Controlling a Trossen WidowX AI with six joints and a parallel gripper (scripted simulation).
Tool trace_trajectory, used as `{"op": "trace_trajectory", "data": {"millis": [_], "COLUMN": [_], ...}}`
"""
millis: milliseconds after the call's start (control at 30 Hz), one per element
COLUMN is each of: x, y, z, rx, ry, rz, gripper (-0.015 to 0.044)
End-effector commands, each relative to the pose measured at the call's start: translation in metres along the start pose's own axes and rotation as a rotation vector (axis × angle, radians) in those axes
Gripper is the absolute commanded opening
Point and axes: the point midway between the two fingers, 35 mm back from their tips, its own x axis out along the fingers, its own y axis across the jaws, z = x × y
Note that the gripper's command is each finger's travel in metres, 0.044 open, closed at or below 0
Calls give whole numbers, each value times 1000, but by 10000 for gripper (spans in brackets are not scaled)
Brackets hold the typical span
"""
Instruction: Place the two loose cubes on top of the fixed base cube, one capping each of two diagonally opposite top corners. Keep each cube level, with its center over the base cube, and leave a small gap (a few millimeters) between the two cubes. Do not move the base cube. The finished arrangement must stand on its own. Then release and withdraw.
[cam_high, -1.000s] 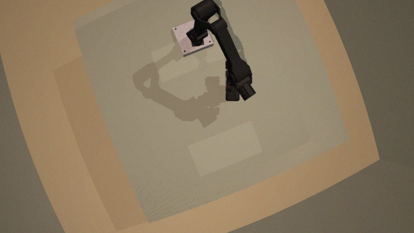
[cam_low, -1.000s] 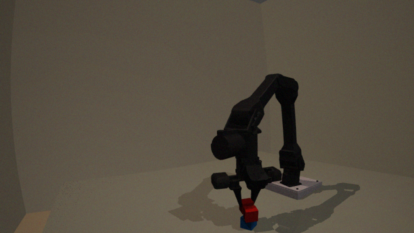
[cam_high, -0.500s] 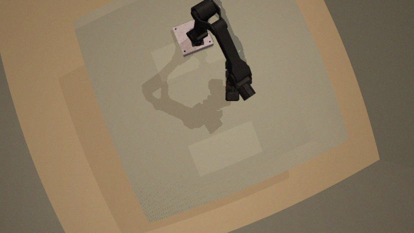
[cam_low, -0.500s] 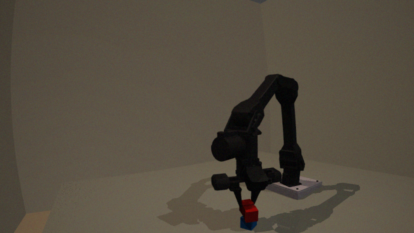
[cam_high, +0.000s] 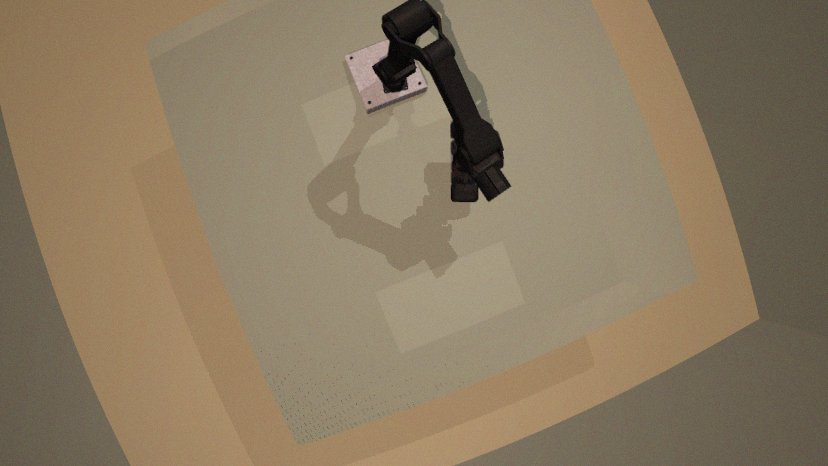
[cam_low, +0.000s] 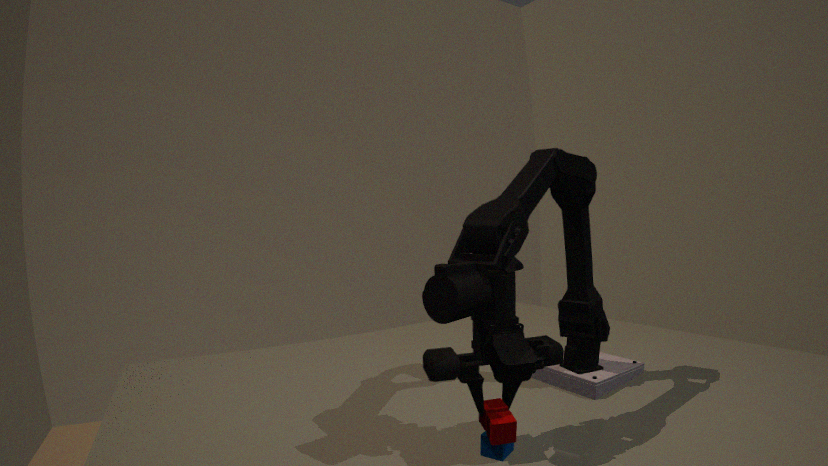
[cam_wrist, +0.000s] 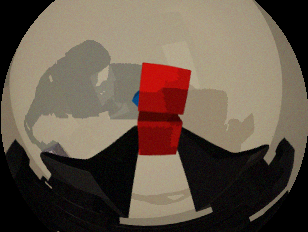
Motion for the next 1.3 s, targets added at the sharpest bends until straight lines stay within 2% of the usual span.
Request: {"op": "trace_trajectory", "data": {"millis": [0, 33, 1267], "x": [1, 1, -49], "y": [1, 1, 0], "z": [1, 1, 0], "rx": [2, 2, 0], "ry": [-3, -3, 0], "rz": [3, 3, 0], "gripper": [184, 205, 205]}}
